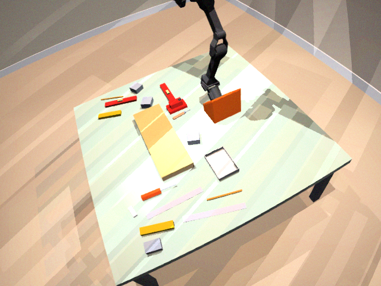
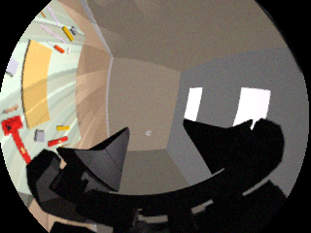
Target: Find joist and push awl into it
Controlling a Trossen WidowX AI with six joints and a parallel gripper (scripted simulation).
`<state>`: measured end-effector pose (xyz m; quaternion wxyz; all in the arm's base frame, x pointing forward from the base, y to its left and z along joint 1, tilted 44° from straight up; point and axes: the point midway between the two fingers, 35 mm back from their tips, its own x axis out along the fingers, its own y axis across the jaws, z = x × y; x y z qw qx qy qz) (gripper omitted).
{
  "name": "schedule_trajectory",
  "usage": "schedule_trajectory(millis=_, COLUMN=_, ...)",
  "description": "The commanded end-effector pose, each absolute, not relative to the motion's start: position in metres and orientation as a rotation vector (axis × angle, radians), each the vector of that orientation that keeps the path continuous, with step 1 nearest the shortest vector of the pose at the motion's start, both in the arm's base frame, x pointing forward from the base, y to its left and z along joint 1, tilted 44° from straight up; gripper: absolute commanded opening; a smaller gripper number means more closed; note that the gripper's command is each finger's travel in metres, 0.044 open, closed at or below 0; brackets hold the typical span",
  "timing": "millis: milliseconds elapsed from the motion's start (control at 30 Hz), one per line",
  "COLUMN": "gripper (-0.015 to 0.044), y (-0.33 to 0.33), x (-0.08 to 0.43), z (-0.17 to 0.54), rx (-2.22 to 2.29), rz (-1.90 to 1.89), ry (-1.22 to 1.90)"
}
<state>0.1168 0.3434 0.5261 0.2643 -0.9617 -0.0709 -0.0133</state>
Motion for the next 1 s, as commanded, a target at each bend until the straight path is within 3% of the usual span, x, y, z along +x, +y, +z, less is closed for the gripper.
schedule_trajectory(millis=0, gripper=0.0426, y=0.342, x=0.116, z=0.528, rx=-2.591, rz=-0.04, ry=-0.2)
schedule_trajectory(millis=233, gripper=0.044, y=0.276, x=0.089, z=0.59, rx=-2.24, rz=-0.204, ry=-0.433)
schedule_trajectory(millis=533, gripper=0.044, y=0.141, x=0.079, z=0.64, rx=-1.715, rz=-0.403, ry=-0.543)
schedule_trajectory(millis=967, gripper=0.044, y=-0.055, x=0.135, z=0.595, rx=-1.054, rz=-0.543, ry=-0.357)
